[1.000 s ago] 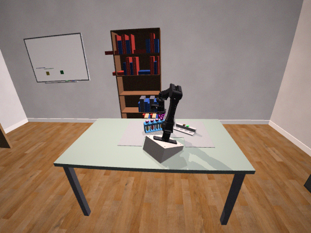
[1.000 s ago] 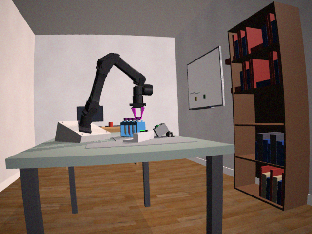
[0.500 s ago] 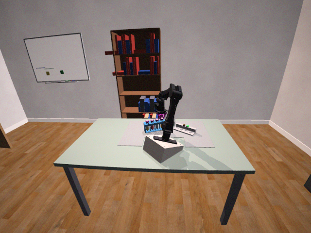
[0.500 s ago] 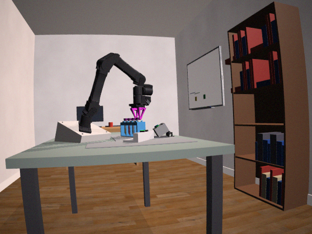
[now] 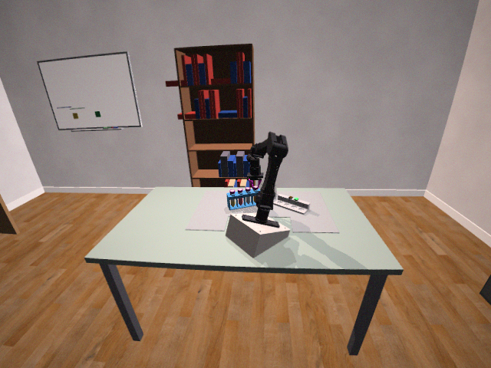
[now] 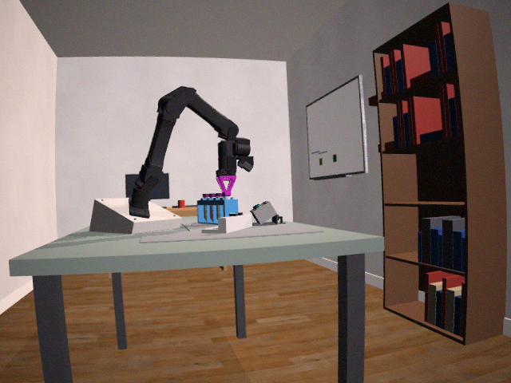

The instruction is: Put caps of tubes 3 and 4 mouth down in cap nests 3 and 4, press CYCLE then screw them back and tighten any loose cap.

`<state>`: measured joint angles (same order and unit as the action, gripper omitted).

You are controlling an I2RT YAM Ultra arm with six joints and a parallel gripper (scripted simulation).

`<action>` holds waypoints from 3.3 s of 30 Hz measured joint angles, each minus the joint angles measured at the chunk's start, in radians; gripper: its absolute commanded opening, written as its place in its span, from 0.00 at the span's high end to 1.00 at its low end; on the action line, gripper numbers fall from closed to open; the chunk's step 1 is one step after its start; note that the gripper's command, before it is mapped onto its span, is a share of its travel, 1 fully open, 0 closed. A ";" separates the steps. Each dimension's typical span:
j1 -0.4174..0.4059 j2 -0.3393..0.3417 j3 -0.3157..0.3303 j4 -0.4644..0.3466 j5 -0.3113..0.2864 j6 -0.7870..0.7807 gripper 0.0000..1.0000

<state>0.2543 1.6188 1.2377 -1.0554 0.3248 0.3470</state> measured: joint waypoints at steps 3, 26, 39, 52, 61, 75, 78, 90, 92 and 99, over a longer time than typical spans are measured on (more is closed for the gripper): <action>0.000 0.000 0.000 0.001 0.000 0.117 1.00; -0.001 0.000 -0.002 0.004 0.000 1.134 1.00; -0.001 -0.001 -0.002 0.004 -0.001 1.371 0.51; -0.001 -0.005 -0.002 0.004 -0.001 1.302 0.51; -0.001 -0.005 -0.002 0.003 -0.001 0.865 0.51; -0.001 -0.005 -0.002 0.003 -0.001 0.225 0.51; 0.000 -0.005 -0.002 0.003 -0.001 0.080 0.51; -0.001 -0.005 -0.003 0.003 -0.001 -0.475 0.51; 0.000 -0.005 -0.003 0.003 -0.001 -0.575 0.51; 0.000 -0.005 -0.003 0.003 -0.001 -0.917 0.51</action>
<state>0.2539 1.6138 1.2346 -1.0527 0.3241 -0.5705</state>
